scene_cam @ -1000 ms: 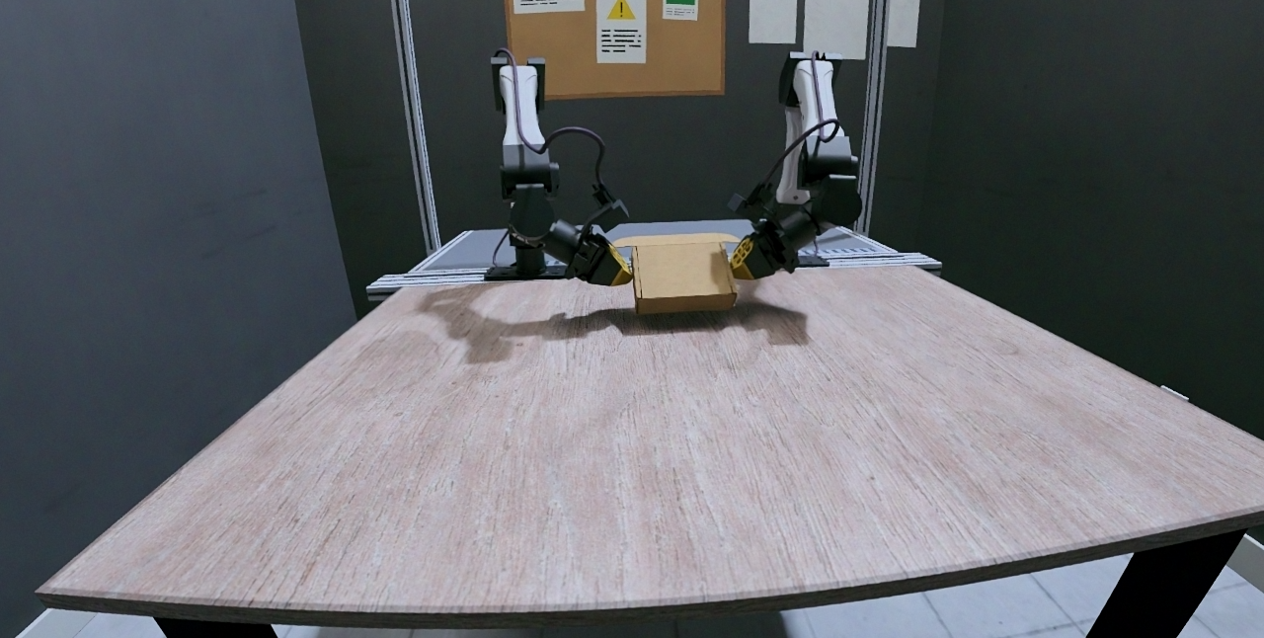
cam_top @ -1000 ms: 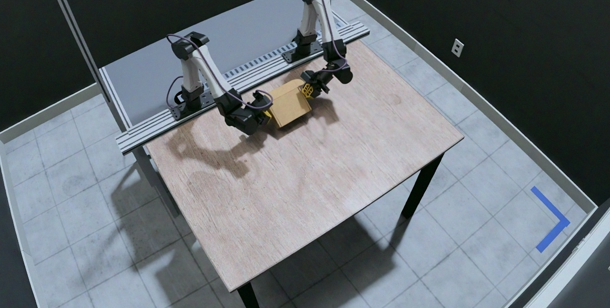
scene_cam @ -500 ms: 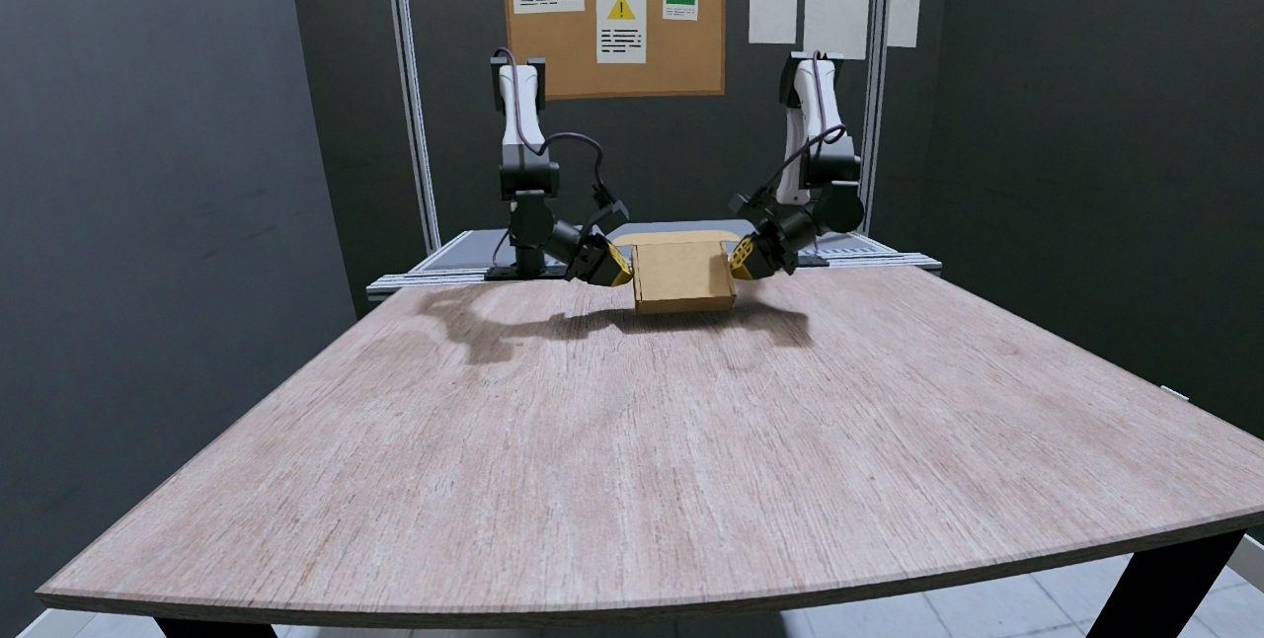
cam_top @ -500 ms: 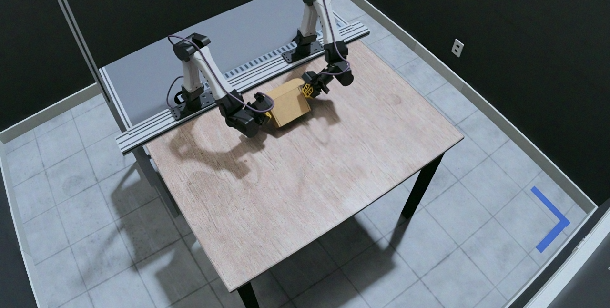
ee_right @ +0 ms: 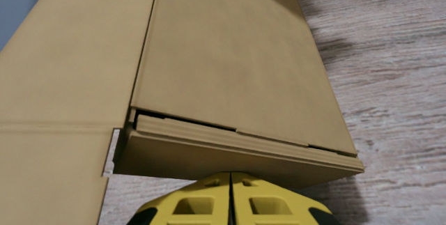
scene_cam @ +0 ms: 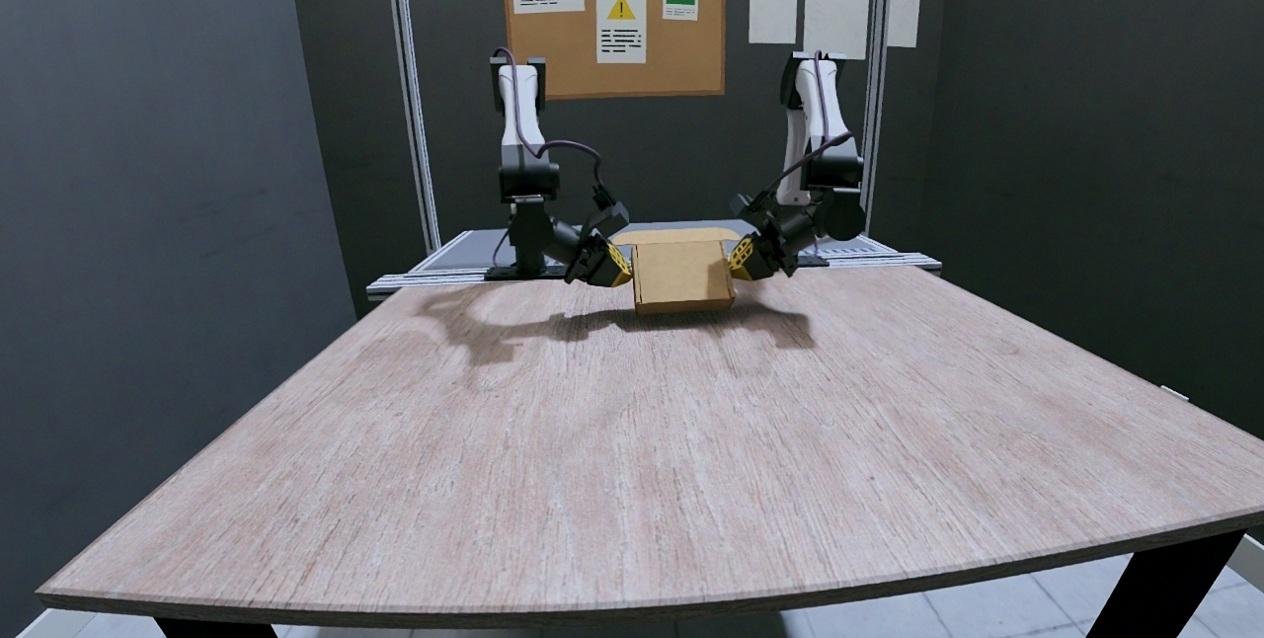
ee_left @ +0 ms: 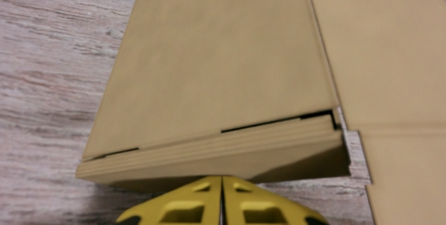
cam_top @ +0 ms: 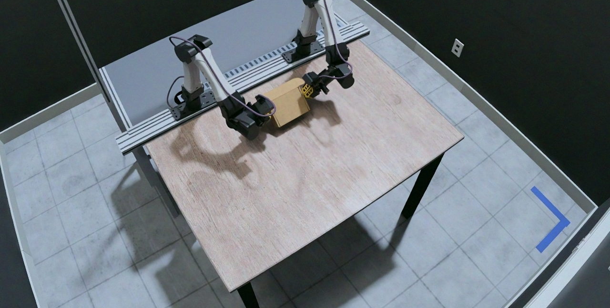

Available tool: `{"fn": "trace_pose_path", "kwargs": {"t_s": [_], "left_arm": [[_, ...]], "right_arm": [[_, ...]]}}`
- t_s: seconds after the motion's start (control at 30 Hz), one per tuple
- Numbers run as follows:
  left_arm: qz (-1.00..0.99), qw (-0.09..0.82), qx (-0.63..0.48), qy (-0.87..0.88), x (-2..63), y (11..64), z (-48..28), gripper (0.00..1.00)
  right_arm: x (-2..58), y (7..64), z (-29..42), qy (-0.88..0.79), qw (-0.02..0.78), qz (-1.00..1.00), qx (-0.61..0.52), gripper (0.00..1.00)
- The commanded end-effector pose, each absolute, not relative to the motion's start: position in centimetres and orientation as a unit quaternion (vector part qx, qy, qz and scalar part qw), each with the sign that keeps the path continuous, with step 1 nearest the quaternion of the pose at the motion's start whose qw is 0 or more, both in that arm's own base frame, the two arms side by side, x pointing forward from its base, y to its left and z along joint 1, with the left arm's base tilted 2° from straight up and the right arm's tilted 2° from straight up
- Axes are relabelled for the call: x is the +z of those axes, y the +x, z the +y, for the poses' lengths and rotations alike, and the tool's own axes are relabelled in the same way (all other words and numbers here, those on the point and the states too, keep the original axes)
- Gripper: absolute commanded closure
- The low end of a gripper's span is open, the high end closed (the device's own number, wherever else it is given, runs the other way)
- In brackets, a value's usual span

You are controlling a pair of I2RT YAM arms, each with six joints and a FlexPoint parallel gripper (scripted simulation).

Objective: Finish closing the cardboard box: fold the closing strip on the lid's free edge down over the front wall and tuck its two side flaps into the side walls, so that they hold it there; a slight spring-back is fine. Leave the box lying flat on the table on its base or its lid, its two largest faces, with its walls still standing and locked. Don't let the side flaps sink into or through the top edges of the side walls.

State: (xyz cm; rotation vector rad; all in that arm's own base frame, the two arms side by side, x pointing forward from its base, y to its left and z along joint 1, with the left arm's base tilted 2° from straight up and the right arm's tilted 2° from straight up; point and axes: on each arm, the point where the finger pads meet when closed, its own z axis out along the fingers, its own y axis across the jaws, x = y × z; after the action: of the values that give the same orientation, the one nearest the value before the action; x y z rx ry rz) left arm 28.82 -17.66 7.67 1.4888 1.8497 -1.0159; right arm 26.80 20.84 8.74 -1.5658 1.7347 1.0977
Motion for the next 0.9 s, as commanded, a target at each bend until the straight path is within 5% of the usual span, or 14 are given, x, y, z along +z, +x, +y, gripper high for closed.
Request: {"fn": "trace_pose_path", "kwargs": {"t_s": [0.0,0.87], "left_arm": [[0.671,0.283,-0.41,0.55,8.8,28.91,-18.82,1.0],[0.688,0.233,-0.454,0.515,8.75,28.44,-18.85,1.0]], "right_arm": [[9.83,26.73,21.72,-0.575,0.278,0.631,0.441,1.0],[9.81,26.28,21.62,-0.539,0.226,0.652,0.483,1.0]]}}
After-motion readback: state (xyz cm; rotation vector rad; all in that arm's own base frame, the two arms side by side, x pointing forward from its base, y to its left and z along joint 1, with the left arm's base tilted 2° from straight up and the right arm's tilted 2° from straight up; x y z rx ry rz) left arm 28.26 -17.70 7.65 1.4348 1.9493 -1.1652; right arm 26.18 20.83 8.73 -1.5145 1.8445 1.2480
